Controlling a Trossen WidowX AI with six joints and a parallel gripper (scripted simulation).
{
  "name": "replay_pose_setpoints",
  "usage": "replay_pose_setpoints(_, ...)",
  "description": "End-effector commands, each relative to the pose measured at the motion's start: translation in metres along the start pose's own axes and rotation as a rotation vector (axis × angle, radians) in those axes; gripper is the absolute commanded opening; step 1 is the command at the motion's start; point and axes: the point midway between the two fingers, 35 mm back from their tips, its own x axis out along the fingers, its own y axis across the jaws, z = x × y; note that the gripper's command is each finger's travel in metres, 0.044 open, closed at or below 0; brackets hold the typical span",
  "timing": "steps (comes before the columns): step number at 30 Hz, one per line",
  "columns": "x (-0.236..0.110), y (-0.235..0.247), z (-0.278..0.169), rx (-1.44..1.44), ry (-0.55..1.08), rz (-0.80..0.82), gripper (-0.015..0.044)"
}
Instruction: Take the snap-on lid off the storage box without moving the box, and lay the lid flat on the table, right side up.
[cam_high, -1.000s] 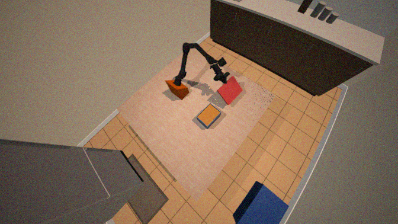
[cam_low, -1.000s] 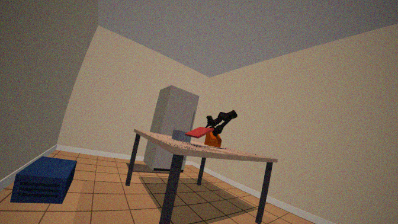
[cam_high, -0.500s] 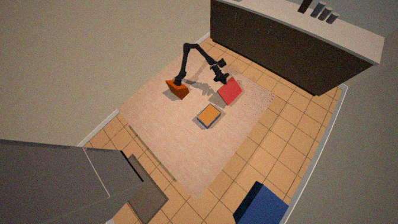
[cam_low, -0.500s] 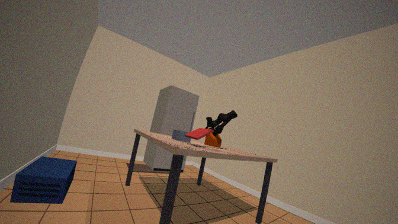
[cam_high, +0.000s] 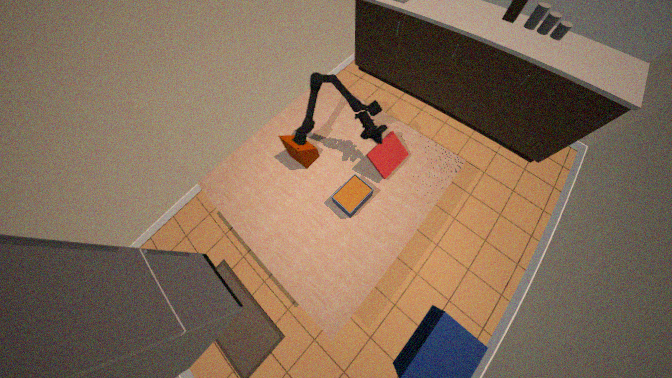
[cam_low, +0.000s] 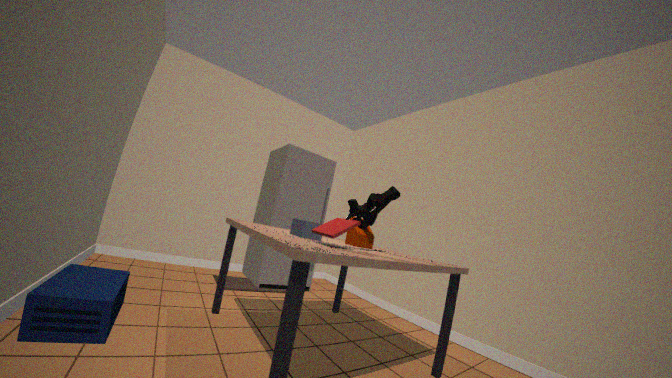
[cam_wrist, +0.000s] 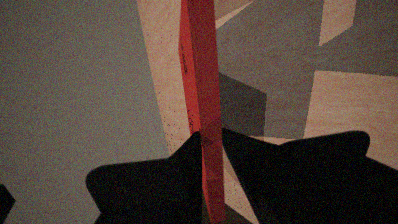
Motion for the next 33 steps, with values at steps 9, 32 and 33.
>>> replay_pose_setpoints(9,0.007,-0.004,0.001,0.007,-0.005,0.014,0.0000)
replay_pose_setpoints(32,0.018,-0.018,0.001,0.008,-0.004,0.013,0.0000)
replay_pose_setpoints(33,0.019,-0.019,0.001,0.008,-0.004,0.013,0.0000)
